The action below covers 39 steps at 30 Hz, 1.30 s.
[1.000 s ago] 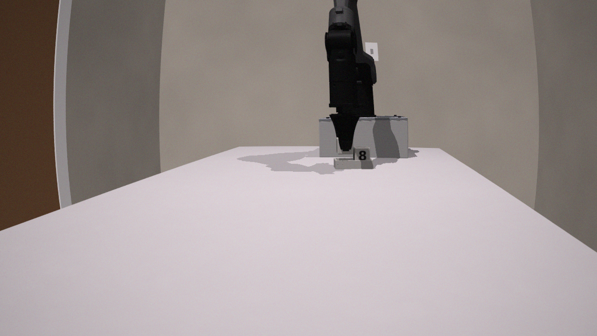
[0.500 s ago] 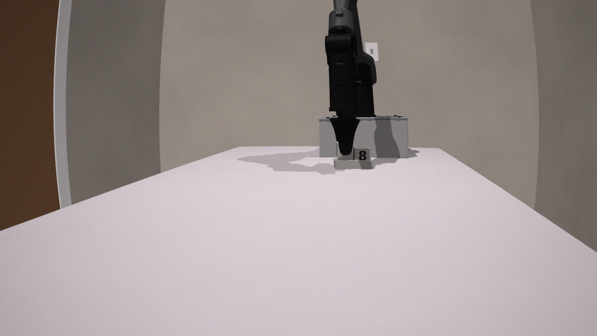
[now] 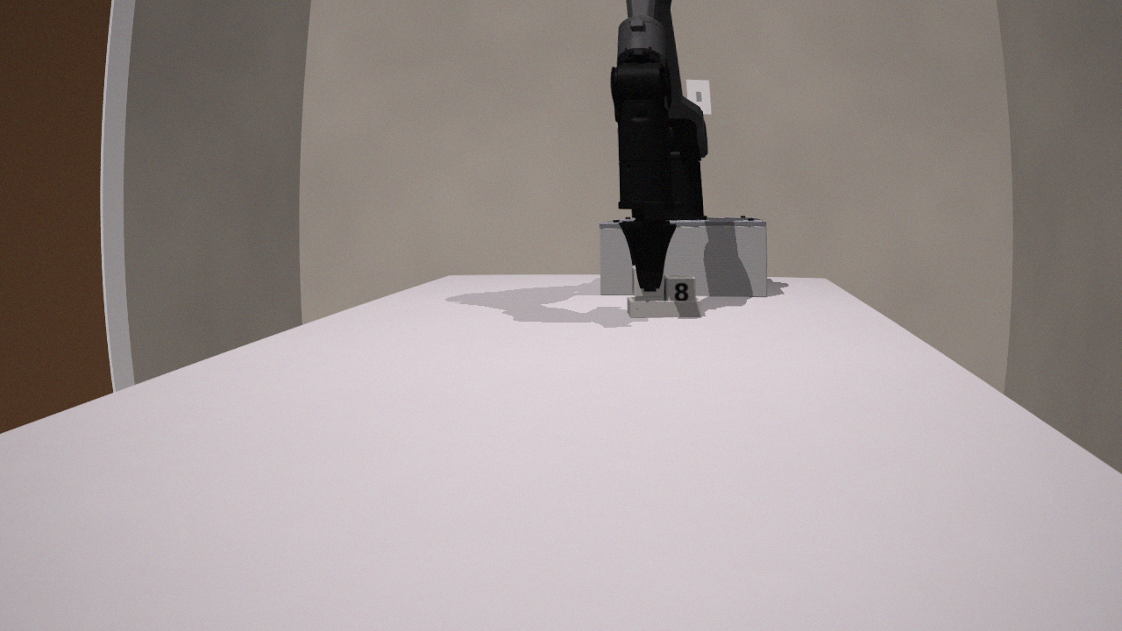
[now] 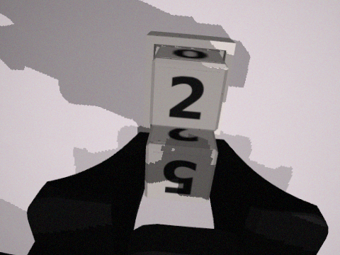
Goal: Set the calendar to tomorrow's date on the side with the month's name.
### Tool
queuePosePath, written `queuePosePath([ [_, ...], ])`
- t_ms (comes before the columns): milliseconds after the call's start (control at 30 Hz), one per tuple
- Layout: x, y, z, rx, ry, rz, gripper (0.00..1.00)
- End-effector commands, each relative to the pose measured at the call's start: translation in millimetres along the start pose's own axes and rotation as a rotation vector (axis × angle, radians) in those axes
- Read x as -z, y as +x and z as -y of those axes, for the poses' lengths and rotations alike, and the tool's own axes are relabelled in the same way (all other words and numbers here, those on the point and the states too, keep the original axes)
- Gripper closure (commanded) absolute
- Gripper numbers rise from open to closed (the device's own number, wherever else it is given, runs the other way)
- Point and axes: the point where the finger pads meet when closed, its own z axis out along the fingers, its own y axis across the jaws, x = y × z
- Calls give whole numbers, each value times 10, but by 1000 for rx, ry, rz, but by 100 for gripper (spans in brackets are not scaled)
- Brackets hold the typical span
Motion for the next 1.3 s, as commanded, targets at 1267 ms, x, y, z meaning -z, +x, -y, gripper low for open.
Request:
queuePosePath([
  [1267,-105,1,-12,0,-2,0,62],
])
